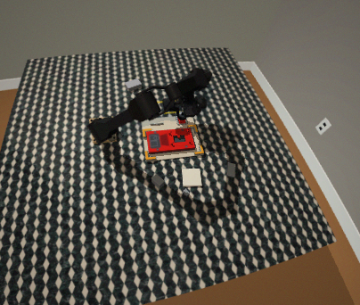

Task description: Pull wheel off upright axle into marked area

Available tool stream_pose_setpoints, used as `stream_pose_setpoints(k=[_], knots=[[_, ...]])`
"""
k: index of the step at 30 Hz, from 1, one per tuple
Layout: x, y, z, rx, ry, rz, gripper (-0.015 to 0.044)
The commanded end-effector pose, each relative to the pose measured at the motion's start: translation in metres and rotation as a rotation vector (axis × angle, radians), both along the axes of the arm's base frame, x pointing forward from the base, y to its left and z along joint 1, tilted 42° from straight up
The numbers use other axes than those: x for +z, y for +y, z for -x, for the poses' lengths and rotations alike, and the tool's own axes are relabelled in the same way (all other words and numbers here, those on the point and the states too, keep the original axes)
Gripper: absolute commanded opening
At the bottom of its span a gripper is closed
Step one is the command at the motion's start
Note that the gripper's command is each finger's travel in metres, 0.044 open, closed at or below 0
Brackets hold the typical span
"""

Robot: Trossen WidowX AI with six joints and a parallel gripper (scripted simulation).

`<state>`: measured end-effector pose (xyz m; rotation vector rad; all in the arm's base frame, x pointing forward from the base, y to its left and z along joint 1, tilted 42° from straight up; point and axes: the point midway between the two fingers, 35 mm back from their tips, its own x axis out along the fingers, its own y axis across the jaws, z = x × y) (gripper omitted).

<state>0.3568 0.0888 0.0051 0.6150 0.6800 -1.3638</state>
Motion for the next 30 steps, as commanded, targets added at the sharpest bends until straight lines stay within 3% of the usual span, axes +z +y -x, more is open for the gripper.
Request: stream_pose_setpoints(k=[1,30], knots=[[0.0035,0.0054,-0.0004,0.005,-0.006,-0.005,0.0000],[0.0106,0.0117,0.0005,0.008,-0.007,-0.005,0.0000]])
